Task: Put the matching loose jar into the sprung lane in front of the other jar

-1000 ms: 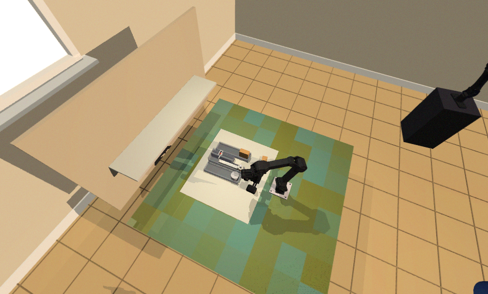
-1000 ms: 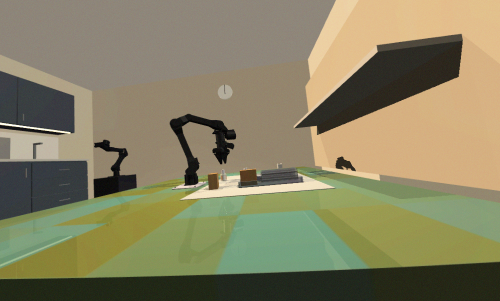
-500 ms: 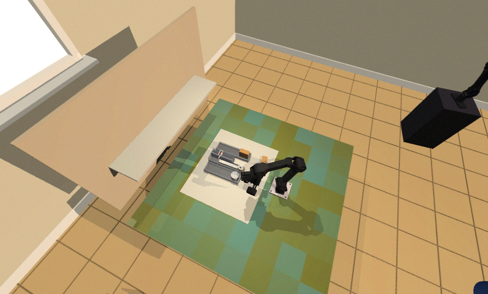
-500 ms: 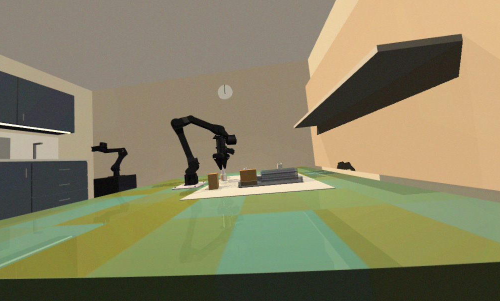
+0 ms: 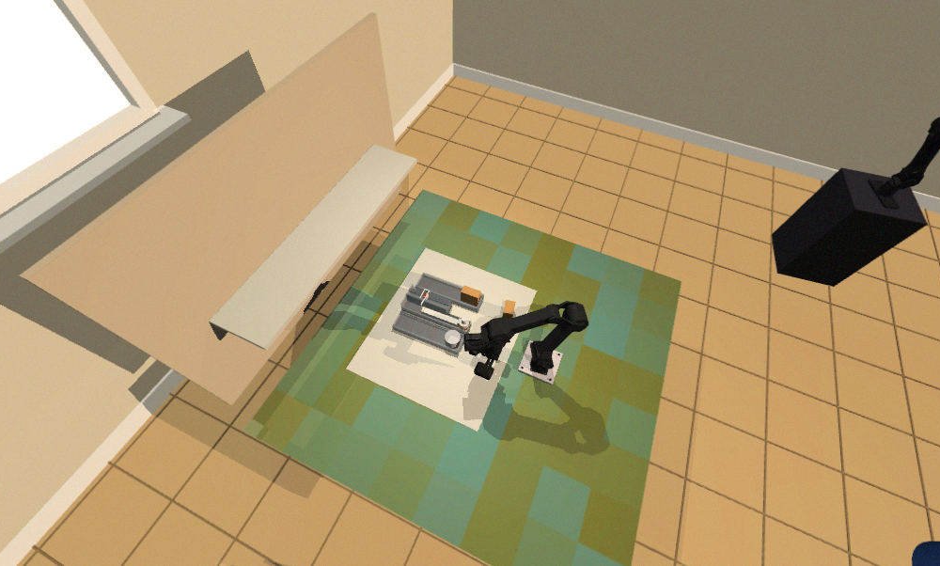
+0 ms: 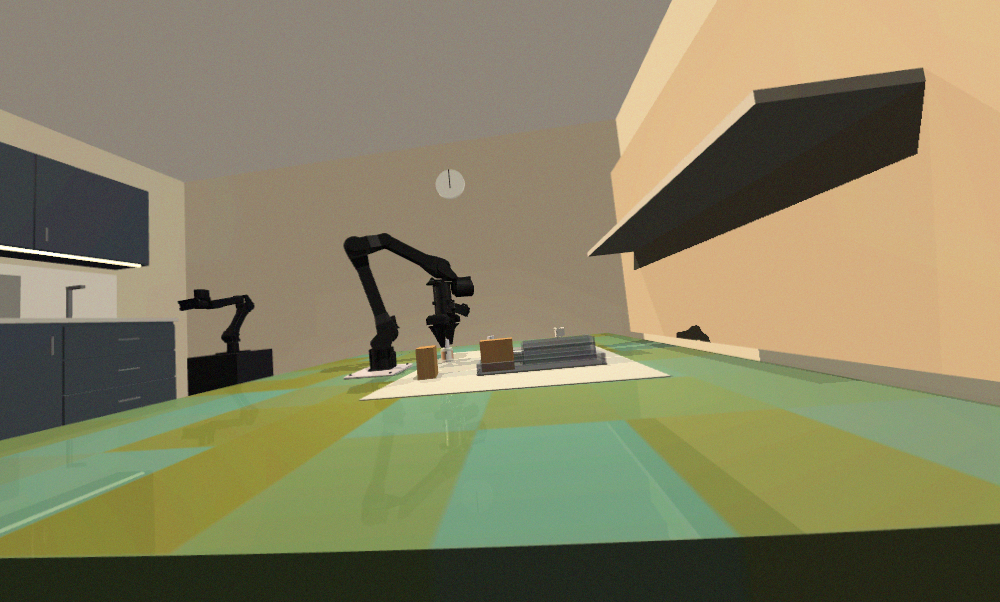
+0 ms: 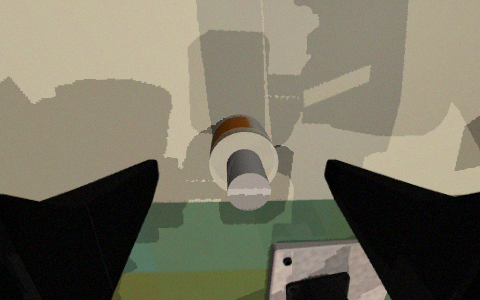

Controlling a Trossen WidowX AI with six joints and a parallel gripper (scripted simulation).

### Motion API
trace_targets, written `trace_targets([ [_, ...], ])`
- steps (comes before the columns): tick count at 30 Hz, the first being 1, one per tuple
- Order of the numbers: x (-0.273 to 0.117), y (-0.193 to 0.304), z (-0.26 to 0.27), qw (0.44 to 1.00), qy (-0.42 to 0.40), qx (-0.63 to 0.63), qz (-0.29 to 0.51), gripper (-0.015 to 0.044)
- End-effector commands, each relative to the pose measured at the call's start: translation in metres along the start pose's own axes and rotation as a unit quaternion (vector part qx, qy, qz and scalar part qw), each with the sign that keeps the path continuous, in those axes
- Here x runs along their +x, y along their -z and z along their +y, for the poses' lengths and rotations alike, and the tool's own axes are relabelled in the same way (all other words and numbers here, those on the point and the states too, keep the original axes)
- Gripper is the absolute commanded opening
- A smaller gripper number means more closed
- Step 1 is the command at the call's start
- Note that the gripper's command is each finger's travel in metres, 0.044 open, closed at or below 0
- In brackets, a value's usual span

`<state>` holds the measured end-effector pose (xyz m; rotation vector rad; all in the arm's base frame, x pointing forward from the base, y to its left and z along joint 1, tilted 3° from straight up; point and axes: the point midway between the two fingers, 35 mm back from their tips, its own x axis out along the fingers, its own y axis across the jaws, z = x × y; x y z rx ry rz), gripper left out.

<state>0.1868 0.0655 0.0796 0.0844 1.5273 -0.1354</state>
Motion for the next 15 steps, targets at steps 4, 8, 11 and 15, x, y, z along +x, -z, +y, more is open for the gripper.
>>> trace_targets([
  [4,0.013,0.001,0.0,1.0,0.001,-0.003,0.005,0.044],
  [8,0.02,0.002,0.0,1.0,0.001,-0.003,0.005,0.044],
  [11,0.024,0.002,-0.001,1.0,0.001,-0.003,0.005,0.044],
  [15,0.025,0.002,-0.001,1.0,0.001,-0.003,0.005,0.0387],
])
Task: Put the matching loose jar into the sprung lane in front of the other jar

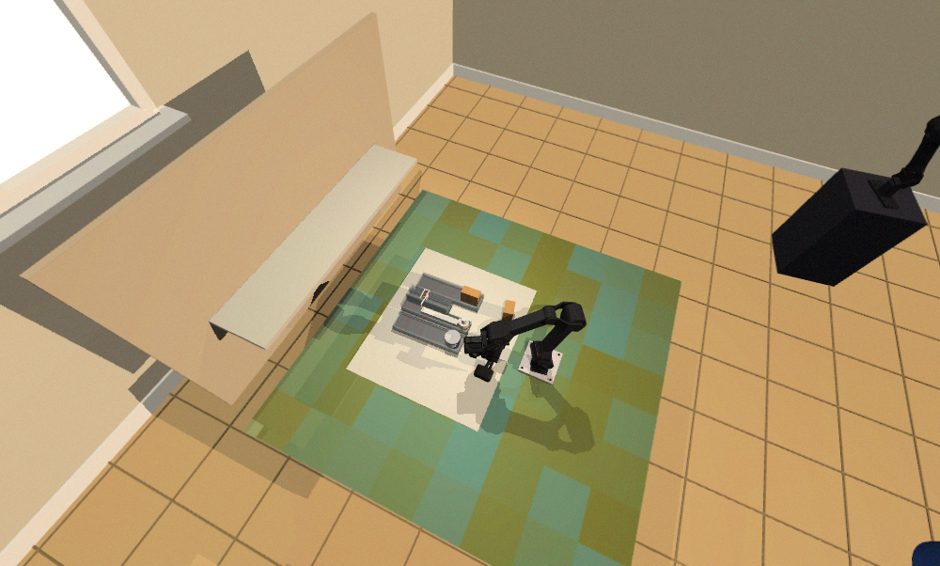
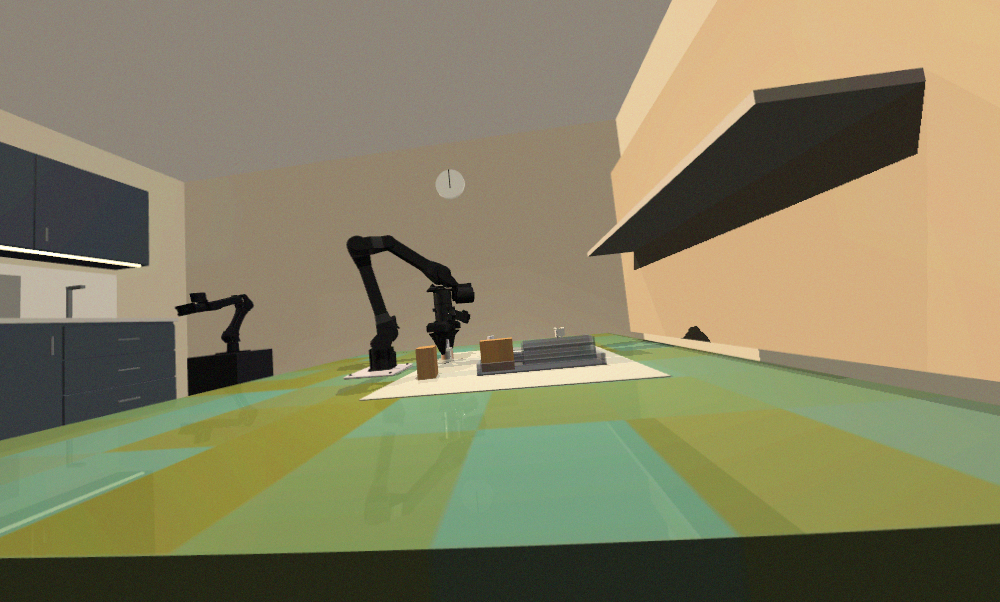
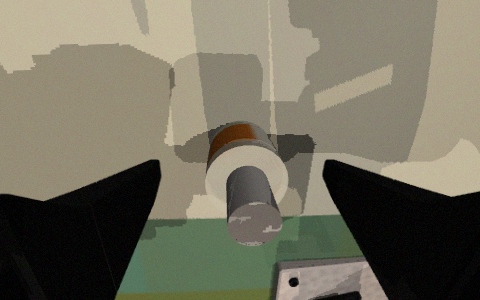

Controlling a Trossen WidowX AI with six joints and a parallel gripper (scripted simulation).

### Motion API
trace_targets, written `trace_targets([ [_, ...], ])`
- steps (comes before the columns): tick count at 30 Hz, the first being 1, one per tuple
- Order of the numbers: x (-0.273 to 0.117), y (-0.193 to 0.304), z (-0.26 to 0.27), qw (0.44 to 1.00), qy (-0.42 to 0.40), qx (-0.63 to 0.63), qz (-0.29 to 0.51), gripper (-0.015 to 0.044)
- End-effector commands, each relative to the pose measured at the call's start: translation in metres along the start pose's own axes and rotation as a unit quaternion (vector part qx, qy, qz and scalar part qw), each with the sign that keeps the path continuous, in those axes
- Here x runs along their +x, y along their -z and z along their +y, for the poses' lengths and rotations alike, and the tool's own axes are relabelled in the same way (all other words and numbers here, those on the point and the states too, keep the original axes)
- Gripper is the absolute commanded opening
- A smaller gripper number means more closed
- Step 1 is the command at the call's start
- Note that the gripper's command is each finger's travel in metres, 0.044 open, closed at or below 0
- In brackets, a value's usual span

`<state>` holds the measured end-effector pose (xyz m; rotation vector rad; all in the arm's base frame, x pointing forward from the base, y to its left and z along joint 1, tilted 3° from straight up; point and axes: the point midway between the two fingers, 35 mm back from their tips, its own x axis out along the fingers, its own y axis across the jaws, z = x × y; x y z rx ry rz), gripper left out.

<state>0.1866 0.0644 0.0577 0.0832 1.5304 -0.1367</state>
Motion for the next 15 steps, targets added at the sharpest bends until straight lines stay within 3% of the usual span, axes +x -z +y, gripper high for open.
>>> trace_targets([
  [1,0.0034,0.0011,-0.0002,1.0,0.0,-0.003,0.004,0.0361],
  [8,0.0034,0.0011,-0.0002,1.0,0.0,-0.003,0.004,0.0177],
  [15,0.0034,0.0011,-0.0002,1.0,0.0,-0.003,0.004,0.0111],
])
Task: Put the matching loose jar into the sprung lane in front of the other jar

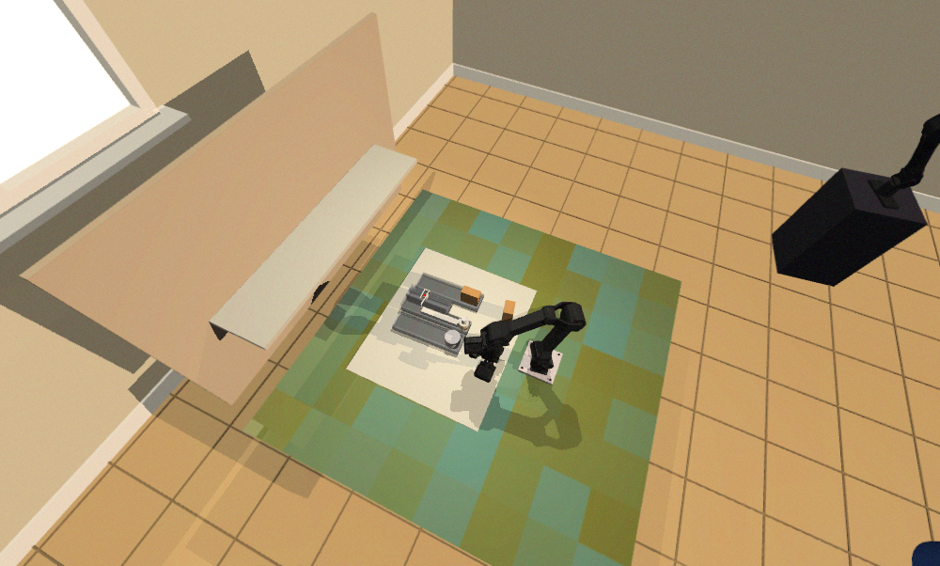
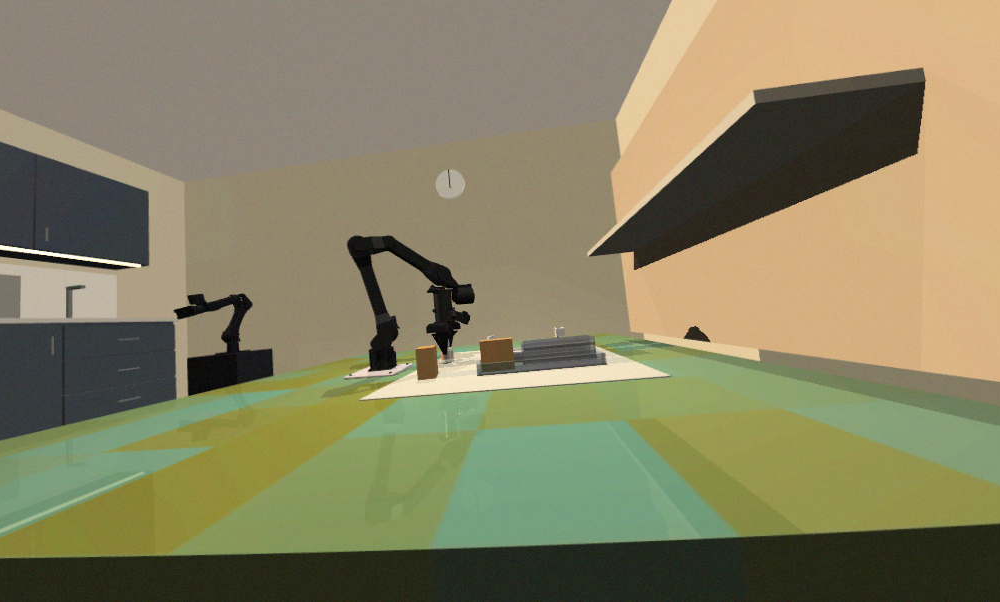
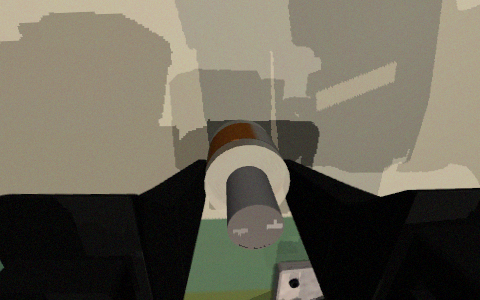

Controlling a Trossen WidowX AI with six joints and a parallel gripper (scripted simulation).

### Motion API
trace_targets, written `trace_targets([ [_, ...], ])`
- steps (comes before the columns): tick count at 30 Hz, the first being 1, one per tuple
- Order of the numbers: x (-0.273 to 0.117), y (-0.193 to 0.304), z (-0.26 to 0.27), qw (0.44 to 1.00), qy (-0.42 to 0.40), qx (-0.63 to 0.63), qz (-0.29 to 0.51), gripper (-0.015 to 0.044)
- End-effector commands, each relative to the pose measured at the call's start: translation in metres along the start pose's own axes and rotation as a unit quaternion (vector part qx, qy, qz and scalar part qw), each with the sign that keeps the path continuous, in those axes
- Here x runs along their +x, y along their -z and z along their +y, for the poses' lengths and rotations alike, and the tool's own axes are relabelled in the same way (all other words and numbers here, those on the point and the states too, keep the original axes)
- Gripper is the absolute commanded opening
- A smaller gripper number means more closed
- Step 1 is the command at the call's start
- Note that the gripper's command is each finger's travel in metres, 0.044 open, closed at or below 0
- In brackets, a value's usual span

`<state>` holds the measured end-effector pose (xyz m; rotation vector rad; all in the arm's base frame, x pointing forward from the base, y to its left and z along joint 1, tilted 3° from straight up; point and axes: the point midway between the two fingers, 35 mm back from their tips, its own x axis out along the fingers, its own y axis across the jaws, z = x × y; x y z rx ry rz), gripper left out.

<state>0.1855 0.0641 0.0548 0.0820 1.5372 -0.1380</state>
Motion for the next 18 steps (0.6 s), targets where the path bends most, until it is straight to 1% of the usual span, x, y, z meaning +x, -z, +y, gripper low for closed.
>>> trace_targets([
  [1,0.0,0.0,0.0,1.0,-0.001,-0.003,0.0,0.0085],
  [4,-0.01,-0.003,0.001,1.0,-0.001,-0.003,0.0,0.0006],
  [5,-0.014,-0.004,0.001,1.0,-0.001,-0.003,0.0,0.0],
  [18,-0.072,-0.012,0.001,1.0,-0.001,-0.003,0.0,0.0],
])
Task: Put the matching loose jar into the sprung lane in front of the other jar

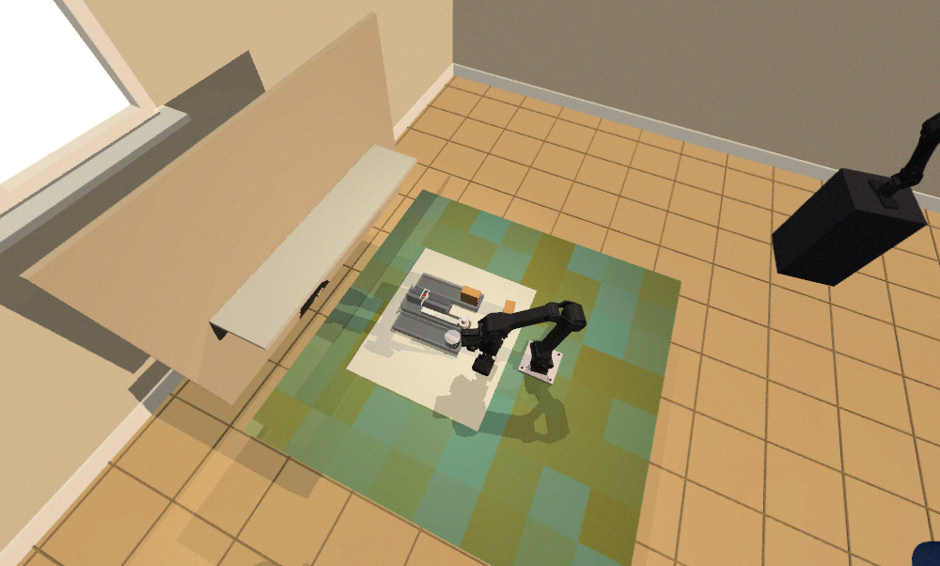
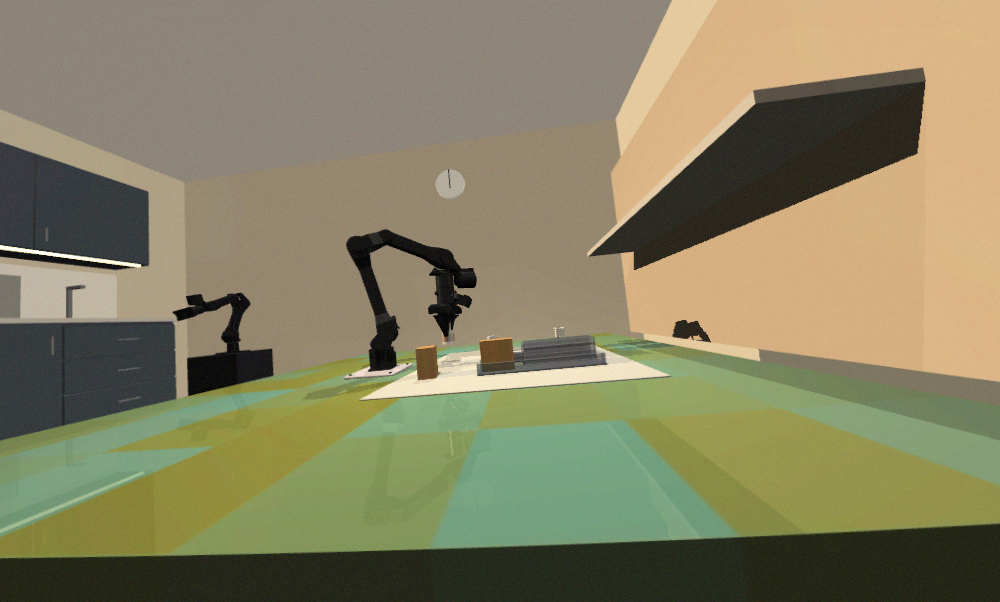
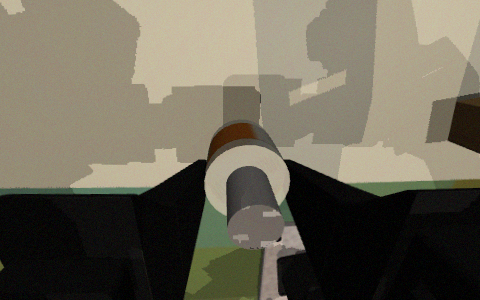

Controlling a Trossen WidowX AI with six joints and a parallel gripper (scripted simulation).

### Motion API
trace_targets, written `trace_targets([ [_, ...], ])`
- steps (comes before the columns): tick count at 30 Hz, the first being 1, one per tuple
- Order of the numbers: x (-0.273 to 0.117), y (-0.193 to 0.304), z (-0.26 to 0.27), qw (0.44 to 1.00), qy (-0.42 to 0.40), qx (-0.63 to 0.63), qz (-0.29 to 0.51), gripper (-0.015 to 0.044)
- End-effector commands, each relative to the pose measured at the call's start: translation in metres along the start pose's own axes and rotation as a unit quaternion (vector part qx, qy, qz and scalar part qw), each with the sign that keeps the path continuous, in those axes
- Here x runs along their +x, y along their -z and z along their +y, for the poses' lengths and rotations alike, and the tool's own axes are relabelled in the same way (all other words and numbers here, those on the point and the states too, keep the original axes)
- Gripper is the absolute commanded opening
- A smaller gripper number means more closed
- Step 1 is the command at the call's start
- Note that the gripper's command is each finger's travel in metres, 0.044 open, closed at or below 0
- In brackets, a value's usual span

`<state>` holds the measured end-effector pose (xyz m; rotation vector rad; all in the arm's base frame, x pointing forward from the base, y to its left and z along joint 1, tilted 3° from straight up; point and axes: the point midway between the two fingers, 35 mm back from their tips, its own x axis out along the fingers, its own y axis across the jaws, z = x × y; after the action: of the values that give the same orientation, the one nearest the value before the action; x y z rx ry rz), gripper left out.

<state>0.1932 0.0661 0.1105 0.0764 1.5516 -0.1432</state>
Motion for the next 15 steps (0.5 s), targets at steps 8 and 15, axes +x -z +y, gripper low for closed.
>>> trace_targets([
  [8,-0.049,0.0,-0.003,1.0,-0.005,-0.003,-0.007,0.0],
  [15,-0.049,-0.005,-0.005,1.0,-0.006,0.003,-0.007,0.0],
])
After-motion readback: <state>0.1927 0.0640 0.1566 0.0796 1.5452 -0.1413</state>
